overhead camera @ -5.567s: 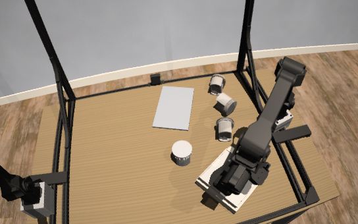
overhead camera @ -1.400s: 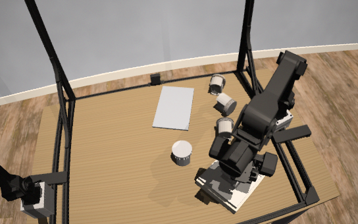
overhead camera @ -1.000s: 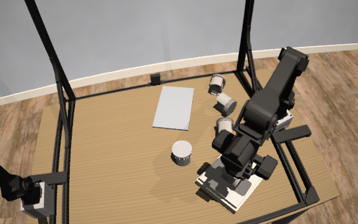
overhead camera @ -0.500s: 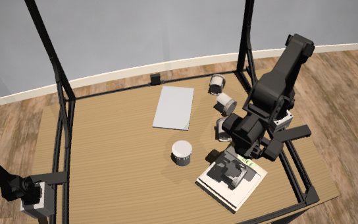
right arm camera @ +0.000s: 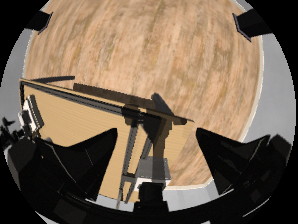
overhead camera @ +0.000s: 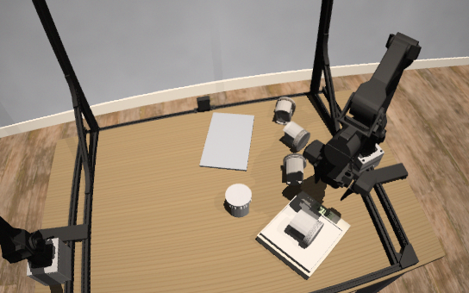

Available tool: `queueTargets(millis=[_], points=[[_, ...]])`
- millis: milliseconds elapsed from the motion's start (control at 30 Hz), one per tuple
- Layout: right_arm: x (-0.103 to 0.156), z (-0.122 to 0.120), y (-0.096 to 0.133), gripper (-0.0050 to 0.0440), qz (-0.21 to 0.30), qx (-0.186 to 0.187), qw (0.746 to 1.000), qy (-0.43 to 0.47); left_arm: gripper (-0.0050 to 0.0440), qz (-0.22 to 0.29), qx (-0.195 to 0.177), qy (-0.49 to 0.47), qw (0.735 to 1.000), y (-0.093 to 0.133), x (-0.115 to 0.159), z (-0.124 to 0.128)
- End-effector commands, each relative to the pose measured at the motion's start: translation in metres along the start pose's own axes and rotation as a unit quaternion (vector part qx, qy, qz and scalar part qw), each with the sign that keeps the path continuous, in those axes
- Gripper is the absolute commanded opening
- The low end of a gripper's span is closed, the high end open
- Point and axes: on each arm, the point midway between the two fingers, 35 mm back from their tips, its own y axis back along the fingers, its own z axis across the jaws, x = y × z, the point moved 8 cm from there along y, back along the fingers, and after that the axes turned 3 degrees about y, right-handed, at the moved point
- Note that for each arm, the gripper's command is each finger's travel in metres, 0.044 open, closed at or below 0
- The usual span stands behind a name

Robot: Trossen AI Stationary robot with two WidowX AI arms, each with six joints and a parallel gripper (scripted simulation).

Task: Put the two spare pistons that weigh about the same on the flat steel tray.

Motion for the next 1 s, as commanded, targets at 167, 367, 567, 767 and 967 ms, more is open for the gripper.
queueTargets(millis=[167, 367, 567, 767, 967], points=[[0.000, 0.000, 0.000, 0.0440, 0.000, -0.001, 1.000, 0.000, 0.0378, -0.058, 0.008, -0.010, 0.998, -0.013, 0.040, 0.000], [0.000, 0.000, 0.000, 0.0440, 0.000, -0.001, 1.000, 0.000, 0.0378, -0.058, 0.010, -0.010, 0.998, -0.016, 0.043, 0.000], [0.000, 0.000, 0.000, 0.0440, 0.000, -0.001, 1.000, 0.000, 0.0378, -0.056, 0.010, -0.011, 0.998, -0.016, 0.044, 0.000], [0.000, 0.000, 0.000, 0.0440, 0.000, -0.001, 1.000, 0.000, 0.0378, -0.053, 0.011, -0.011, 0.998, -0.017, 0.044, -0.001], [0.000, 0.000, 0.000, 0.0440, 0.000, -0.001, 1.000, 0.000, 0.0378, -0.052, 0.011, -0.011, 0.999, -0.017, 0.043, -0.001]])
